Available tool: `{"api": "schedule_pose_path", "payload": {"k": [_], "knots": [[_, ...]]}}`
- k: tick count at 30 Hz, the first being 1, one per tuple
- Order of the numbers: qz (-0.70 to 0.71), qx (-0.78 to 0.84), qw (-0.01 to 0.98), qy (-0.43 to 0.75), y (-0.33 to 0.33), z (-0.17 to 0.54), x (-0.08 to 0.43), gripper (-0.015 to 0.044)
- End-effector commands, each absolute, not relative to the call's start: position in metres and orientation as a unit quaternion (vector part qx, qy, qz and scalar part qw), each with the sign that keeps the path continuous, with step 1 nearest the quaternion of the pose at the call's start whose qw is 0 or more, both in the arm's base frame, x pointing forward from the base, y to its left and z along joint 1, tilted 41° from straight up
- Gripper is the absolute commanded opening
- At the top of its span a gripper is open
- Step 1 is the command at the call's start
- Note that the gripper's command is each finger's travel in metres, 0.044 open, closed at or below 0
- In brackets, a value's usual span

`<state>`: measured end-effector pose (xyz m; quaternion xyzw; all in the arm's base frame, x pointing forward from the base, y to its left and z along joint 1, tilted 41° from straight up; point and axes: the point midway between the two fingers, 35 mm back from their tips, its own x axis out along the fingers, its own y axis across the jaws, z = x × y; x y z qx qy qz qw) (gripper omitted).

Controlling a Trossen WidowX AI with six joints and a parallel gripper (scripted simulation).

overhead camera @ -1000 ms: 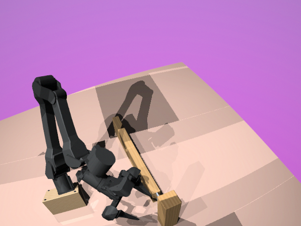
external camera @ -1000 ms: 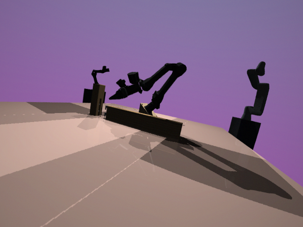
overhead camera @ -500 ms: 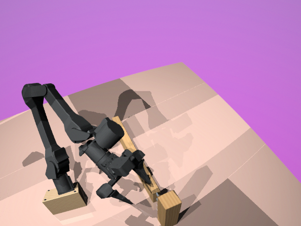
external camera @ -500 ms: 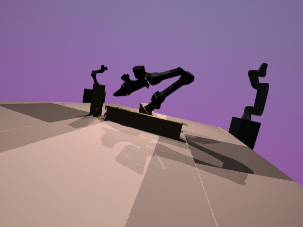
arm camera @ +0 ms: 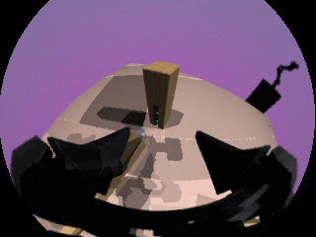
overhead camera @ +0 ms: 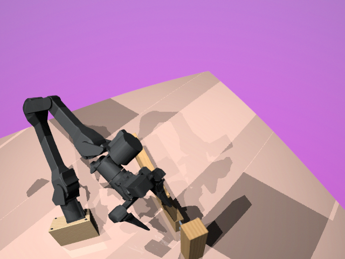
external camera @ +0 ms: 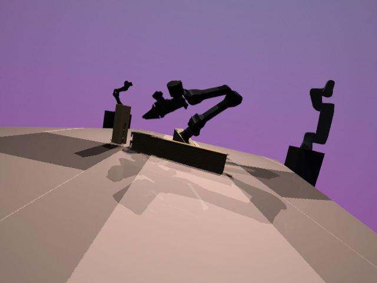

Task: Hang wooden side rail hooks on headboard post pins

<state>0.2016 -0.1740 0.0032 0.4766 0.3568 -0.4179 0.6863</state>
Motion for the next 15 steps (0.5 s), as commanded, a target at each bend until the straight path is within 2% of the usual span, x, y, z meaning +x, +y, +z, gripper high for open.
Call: {"api": "schedule_pose_path", "payload": {"k": [1, 6, 15], "knots": [[-0.421, 0.477, 0.686, 0.355, -0.175, 0.005, 0.202, 0.0440], [-0.412, 0.466, 0.692, 0.367, -0.175, 0.005, 0.203, 0.0440], [-0.263, 0.324, 0.754, 0.507, -0.169, 0.009, 0.219, 0.0440]]}}
